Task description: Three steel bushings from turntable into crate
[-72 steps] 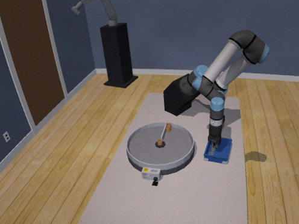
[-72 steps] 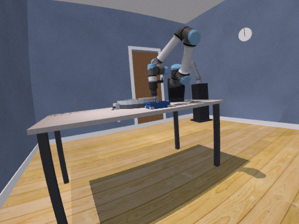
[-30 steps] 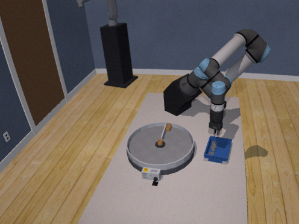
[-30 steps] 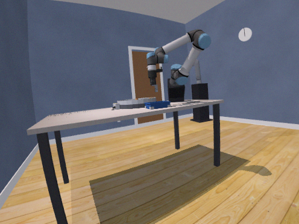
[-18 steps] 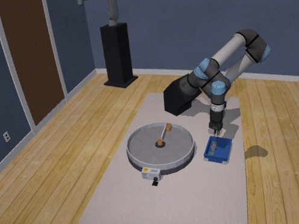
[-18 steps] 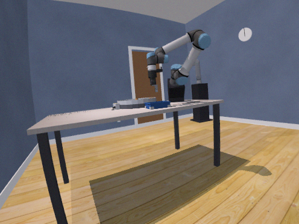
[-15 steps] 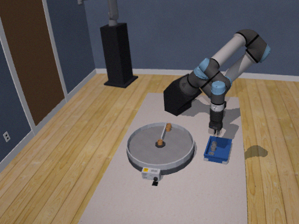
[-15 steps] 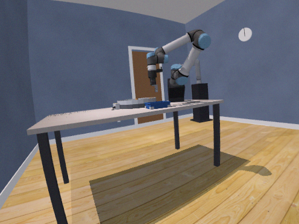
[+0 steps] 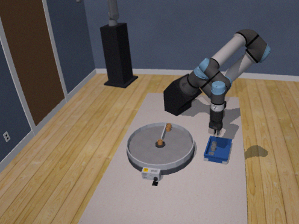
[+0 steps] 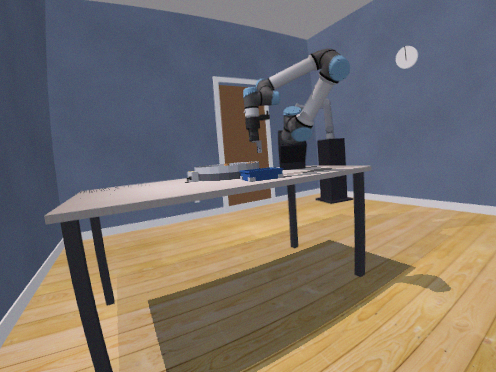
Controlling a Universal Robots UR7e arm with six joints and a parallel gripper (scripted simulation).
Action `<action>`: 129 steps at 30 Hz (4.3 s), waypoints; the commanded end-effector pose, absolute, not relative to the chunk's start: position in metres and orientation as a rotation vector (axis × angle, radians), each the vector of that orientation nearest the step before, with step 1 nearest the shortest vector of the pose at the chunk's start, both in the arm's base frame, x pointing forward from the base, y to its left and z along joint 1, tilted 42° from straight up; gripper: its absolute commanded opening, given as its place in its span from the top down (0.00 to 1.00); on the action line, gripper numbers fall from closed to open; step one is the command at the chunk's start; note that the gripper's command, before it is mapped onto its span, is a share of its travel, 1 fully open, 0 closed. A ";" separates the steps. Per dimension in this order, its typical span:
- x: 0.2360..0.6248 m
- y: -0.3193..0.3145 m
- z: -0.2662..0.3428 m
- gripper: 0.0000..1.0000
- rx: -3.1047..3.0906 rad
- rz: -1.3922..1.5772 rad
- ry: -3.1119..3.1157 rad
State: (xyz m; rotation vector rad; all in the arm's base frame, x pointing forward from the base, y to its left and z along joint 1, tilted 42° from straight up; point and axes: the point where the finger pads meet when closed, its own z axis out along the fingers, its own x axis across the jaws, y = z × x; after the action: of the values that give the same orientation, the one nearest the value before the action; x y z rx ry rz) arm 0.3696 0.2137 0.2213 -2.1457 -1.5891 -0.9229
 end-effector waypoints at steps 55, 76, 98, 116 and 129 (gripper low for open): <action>0.370 0.214 0.222 0.00 -2.146 -0.924 -1.590; 0.372 0.204 0.236 0.00 -2.015 -0.981 -1.825; 0.373 0.195 0.250 0.00 -1.863 -1.031 -2.053; 0.373 0.195 0.250 0.00 -1.864 -1.030 -2.052; 0.373 0.195 0.250 0.00 -1.864 -1.030 -2.052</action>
State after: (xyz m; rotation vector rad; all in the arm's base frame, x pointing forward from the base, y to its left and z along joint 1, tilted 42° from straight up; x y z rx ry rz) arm 0.3733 0.1950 0.2494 -1.8639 -2.0511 -1.0294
